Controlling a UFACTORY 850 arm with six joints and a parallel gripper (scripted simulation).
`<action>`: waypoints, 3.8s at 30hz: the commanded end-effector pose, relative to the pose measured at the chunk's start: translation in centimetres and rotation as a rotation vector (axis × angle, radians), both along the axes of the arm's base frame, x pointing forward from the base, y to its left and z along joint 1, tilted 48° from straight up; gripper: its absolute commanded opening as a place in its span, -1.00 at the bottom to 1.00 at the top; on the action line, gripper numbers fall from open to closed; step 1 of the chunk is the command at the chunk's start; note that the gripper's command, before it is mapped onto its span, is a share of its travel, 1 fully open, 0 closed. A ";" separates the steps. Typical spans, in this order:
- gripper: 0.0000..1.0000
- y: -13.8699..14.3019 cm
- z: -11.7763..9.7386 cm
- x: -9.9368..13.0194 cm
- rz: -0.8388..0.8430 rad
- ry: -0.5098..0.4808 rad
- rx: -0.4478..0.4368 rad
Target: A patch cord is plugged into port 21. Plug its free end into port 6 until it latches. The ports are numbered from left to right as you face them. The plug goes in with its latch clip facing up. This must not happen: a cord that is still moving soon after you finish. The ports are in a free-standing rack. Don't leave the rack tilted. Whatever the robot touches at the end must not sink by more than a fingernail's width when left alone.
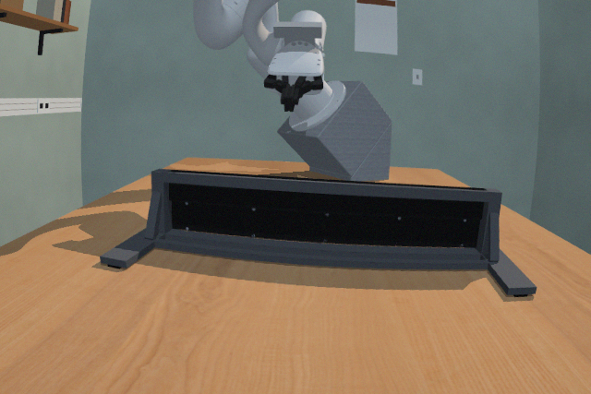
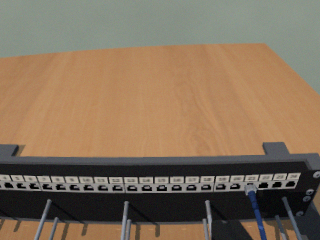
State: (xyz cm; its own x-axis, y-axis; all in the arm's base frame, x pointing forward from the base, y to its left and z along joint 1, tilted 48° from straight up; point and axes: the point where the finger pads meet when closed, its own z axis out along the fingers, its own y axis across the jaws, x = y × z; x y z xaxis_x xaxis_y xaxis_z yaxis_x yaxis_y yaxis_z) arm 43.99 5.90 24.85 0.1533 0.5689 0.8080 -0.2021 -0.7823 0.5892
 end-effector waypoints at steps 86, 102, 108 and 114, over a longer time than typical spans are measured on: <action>-1.00 -7.0 4.2 4.1 0.002 0.000 0.000; -1.00 -7.0 4.2 4.1 0.002 0.000 0.000; -1.00 -6.9 4.2 3.8 0.002 0.000 0.000; -1.00 -6.5 4.2 2.2 0.002 0.000 0.000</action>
